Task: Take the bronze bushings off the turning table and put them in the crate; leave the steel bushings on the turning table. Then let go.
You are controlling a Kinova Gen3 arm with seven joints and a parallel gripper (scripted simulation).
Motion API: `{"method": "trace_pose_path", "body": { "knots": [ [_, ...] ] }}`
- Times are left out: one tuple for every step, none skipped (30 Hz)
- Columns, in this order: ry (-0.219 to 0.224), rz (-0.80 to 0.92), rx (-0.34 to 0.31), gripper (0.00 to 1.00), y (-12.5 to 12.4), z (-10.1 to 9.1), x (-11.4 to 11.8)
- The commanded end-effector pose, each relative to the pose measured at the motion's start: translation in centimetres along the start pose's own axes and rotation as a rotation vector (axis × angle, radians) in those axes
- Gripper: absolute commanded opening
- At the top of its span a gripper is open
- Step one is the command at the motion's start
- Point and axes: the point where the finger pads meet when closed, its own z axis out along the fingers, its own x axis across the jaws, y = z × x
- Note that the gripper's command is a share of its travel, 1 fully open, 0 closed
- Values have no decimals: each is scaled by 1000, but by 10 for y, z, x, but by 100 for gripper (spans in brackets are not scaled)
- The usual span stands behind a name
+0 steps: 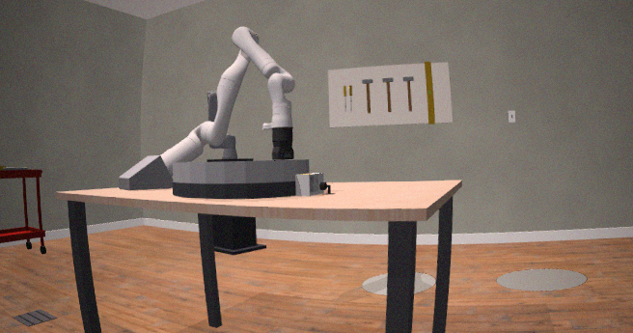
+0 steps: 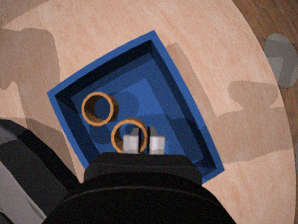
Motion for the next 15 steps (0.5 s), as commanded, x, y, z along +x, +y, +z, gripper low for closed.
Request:
{"method": "trace_pose_path", "body": {
  "knots": [
    [0,0,0,0,0,3,0],
    [0,0,0,0,0,4,0],
    [0,0,0,0,0,6,0],
    [0,0,0,0,0,8,0],
    [0,0,0,0,0,8,0],
    [0,0,0,0,0,8,0],
    [0,0,0,0,0,8,0],
    [0,0,0,0,0,8,0],
    [0,0,0,0,0,8,0],
    [0,0,0,0,0,8,0],
    [0,0,0,0,0,8,0],
    [0,0,0,0,0,8,0],
    [0,0,0,0,0,8,0],
    [0,0,0,0,0,8,0],
    [0,0,0,0,0,8,0]
  ]
}}
